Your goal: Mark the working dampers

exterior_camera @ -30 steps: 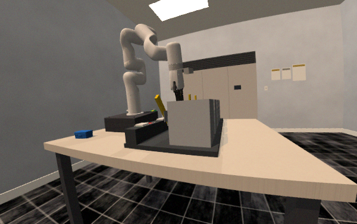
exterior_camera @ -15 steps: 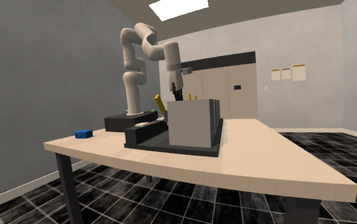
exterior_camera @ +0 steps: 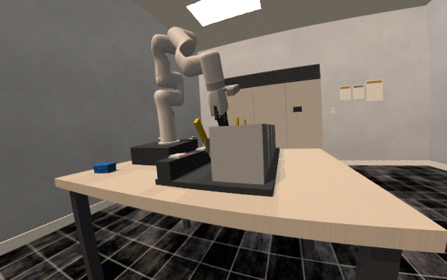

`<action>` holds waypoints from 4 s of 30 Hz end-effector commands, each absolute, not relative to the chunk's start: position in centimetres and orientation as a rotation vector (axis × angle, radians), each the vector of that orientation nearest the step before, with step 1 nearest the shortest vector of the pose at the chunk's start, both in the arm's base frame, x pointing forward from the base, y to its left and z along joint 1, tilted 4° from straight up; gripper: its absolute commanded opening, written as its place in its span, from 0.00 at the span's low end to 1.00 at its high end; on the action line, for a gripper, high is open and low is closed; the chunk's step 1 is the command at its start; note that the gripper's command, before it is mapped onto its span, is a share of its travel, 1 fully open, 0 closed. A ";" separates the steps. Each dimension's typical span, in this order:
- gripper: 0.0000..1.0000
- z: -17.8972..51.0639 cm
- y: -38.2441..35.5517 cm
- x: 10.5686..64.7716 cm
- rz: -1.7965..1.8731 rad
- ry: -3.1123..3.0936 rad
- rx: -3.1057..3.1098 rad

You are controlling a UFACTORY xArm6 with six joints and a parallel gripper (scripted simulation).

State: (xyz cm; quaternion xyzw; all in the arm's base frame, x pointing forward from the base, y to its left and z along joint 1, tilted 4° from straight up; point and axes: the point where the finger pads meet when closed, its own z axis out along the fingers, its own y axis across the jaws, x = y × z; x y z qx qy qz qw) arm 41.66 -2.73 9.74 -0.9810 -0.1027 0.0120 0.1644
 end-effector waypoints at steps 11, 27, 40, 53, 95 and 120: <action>0.19 9.5 -3.7 42.0 0.044 -0.284 -2.692; 0.19 9.0 -4.6 42.2 0.057 -0.274 -2.590; 0.19 8.8 -4.9 42.3 0.062 -0.270 -2.548; 0.19 8.7 -5.0 42.3 0.063 -0.270 -2.538; 0.39 8.7 -5.0 42.3 0.063 -0.270 -2.538; 0.39 13.9 -8.4 42.9 0.063 -0.270 -2.538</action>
